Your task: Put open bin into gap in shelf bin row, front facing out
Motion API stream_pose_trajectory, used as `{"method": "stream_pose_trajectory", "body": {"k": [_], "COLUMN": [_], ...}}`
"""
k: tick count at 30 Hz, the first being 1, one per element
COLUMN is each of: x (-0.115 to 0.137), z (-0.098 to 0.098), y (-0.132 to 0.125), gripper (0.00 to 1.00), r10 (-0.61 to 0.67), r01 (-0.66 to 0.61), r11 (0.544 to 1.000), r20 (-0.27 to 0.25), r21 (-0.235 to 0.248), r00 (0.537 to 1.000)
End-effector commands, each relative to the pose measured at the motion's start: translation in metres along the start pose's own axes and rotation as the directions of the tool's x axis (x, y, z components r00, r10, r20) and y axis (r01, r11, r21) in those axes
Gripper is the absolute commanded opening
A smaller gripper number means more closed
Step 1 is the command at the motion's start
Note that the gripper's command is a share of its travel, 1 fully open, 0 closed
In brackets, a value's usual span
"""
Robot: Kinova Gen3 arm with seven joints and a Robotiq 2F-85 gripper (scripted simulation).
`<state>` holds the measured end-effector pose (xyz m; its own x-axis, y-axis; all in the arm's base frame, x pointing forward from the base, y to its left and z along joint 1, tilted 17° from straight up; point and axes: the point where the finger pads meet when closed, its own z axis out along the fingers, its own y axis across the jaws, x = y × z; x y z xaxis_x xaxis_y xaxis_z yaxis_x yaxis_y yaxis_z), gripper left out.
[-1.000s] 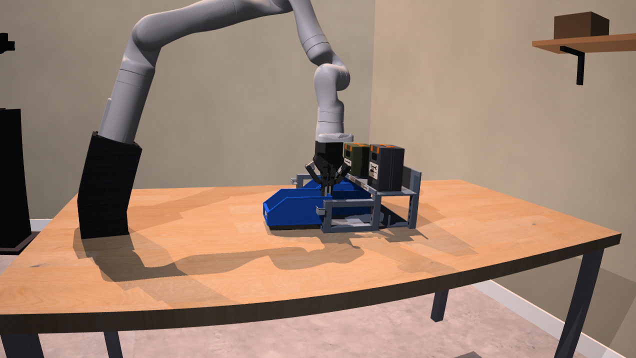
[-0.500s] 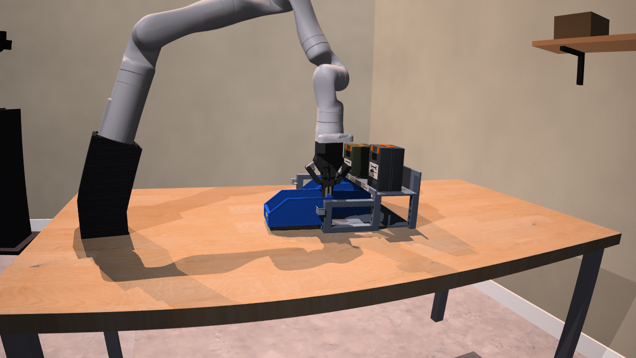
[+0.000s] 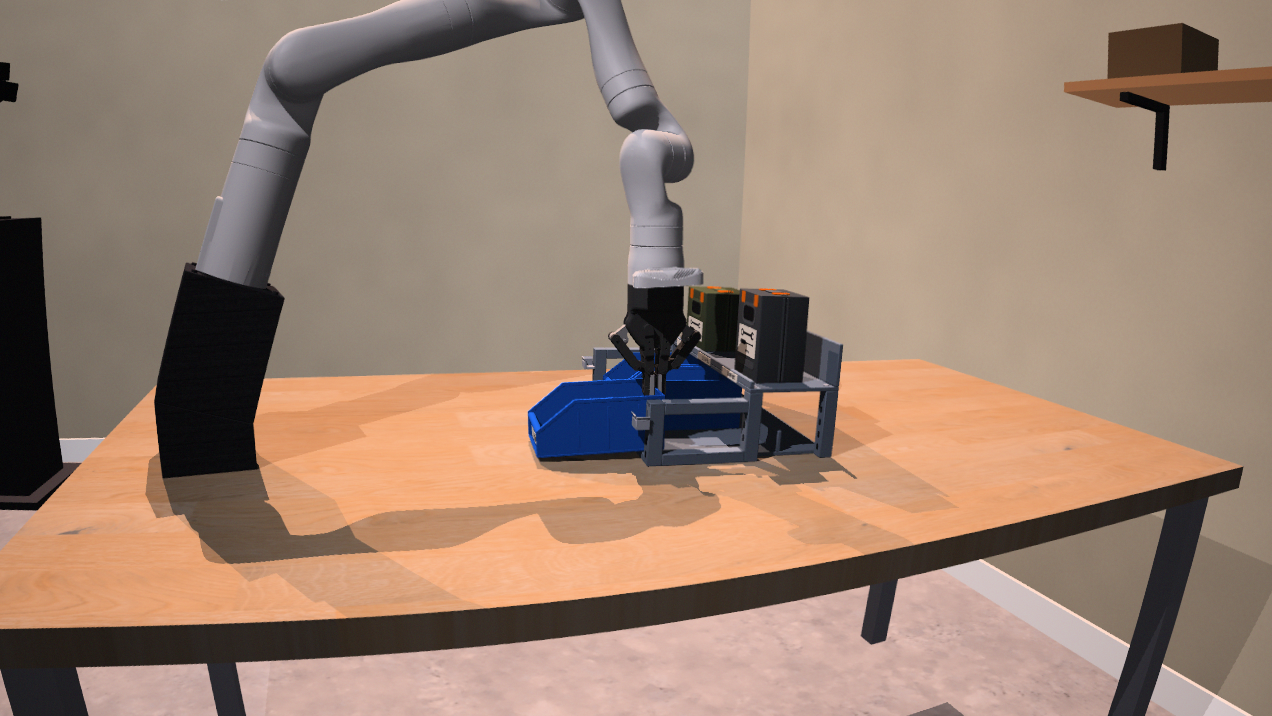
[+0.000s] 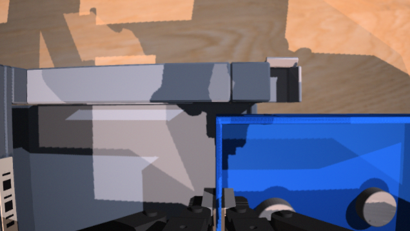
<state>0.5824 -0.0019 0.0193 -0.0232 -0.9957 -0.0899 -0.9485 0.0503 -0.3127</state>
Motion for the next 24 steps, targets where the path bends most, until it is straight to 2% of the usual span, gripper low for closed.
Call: {"method": "stream_pose_trajectory", "body": {"k": [1,24], "x": [-0.0004,-0.0004], "z": [-0.0009,-0.0008], "y": [-0.0004,0.0008], "gripper": [0.1,0.1], "r10": [-0.001,-0.001], "r01": [0.001,0.0], "r11": [1.0,0.999], "r20": [0.001,0.001], "r21": [0.02,0.036], "r00": [1.0,1.0]}}
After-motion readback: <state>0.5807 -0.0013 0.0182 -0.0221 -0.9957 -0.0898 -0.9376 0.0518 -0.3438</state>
